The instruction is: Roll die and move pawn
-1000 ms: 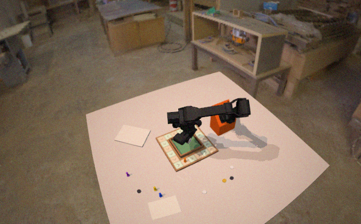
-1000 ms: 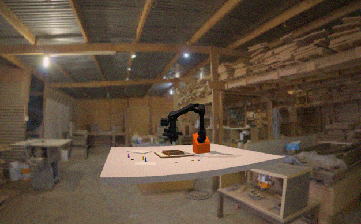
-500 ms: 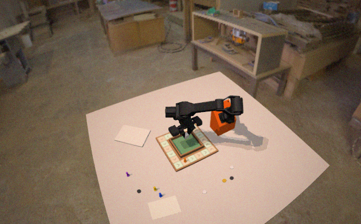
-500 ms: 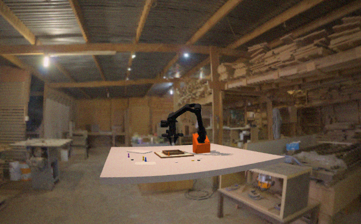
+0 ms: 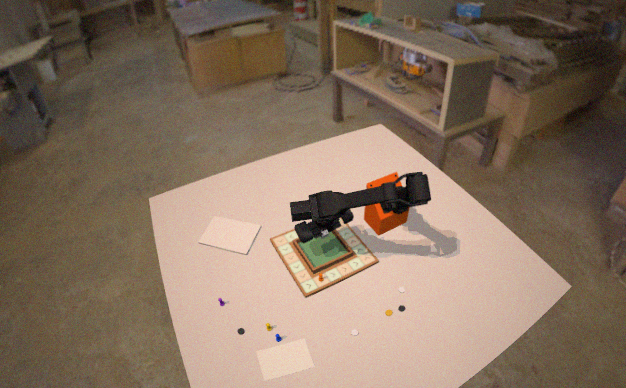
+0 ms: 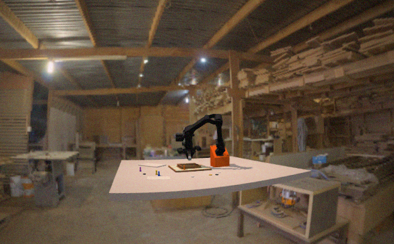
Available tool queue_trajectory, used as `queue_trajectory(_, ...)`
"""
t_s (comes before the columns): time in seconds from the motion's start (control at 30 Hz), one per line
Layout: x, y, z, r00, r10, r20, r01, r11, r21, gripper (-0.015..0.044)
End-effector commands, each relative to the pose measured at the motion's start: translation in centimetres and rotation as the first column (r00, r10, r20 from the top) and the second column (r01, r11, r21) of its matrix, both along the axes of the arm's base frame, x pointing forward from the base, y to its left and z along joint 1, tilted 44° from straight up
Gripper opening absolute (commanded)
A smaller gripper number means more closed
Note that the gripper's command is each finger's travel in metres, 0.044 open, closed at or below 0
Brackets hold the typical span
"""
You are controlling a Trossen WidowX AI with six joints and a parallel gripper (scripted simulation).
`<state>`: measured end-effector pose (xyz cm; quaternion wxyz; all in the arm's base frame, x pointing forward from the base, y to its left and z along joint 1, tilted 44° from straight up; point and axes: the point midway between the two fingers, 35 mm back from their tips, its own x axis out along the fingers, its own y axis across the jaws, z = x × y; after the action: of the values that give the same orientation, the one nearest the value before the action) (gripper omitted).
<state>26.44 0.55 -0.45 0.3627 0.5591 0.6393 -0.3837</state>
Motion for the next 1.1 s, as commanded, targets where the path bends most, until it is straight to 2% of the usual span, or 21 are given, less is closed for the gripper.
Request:
queue_trajectory(0.0,-0.2,0.0,-0.2,1.000,0.007,0.000,-0.007,0.991,-0.133,0.0000)
queue_trajectory(0.43,-0.3,0.1,-0.4,0.994,0.000,0.108,0.055,0.862,-0.503,0.0000)
queue_trajectory(0.57,-0.3,0.1,-0.2,0.993,-0.001,0.119,0.063,0.853,-0.518,0.0000)
queue_trajectory(0.73,1.0,-0.6,4.5,0.993,-0.001,0.120,0.063,0.853,-0.518,0.0000)
queue_trajectory(1.07,0.9,-0.6,4.7,0.993,-0.001,0.120,0.063,0.853,-0.518,0.0000)
